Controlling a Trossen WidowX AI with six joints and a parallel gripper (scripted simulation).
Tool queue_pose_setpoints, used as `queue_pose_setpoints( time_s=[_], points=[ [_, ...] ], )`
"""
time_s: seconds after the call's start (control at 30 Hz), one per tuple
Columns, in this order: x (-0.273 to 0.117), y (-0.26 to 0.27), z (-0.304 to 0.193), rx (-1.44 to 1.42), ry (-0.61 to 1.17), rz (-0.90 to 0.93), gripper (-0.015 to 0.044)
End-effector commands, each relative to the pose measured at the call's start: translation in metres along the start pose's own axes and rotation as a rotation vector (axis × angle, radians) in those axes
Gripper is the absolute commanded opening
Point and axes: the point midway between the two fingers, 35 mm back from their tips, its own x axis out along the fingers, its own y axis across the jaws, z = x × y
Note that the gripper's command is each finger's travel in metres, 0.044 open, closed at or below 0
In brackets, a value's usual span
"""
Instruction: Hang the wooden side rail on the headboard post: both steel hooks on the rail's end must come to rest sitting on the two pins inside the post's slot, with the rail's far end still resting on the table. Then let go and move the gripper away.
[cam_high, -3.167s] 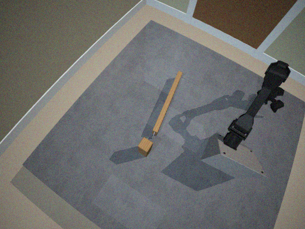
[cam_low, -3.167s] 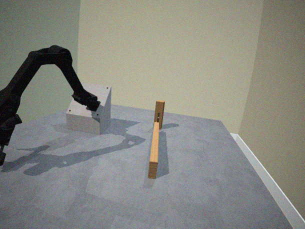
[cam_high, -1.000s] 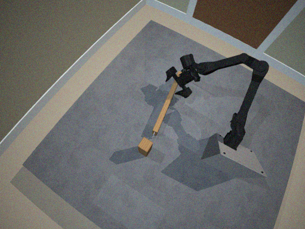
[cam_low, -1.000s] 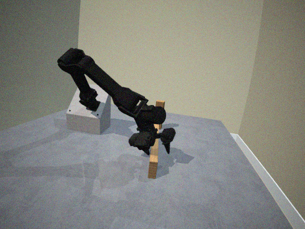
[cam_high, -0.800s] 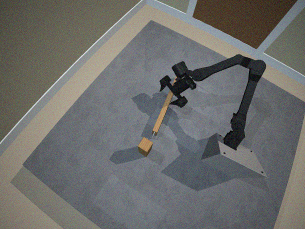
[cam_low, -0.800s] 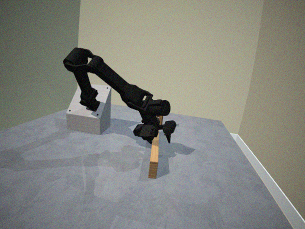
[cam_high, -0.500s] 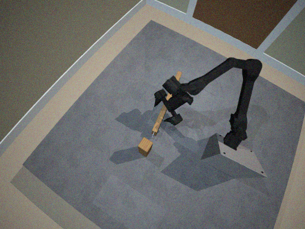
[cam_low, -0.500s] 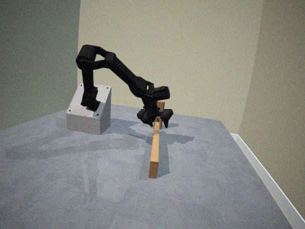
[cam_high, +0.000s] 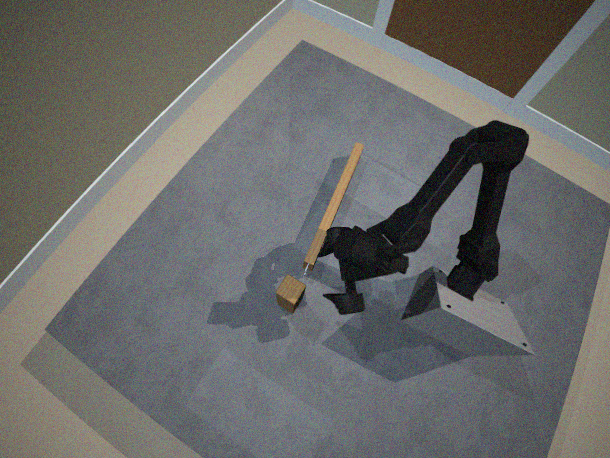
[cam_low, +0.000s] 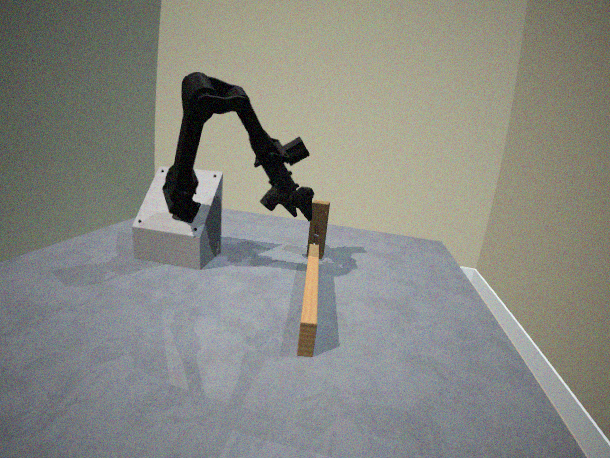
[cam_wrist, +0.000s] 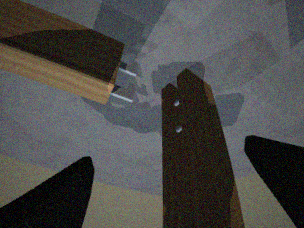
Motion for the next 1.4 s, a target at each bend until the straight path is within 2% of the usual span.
queue_pose_setpoints(
  time_s=[0.0,0.8,1.1,1.37],
  points=[
    [-0.016,-0.039,0.007,0.124,0.043,0.060,0.0440],
    [-0.016,-0.039,0.007,0.111,0.042,0.058,0.0440],
    [-0.010,-0.030,0.013,-0.538,0.044,-0.046,0.0440],
    [-0.007,-0.022,0.018,-1.120,0.146,-0.138,0.0440]
  ],
)
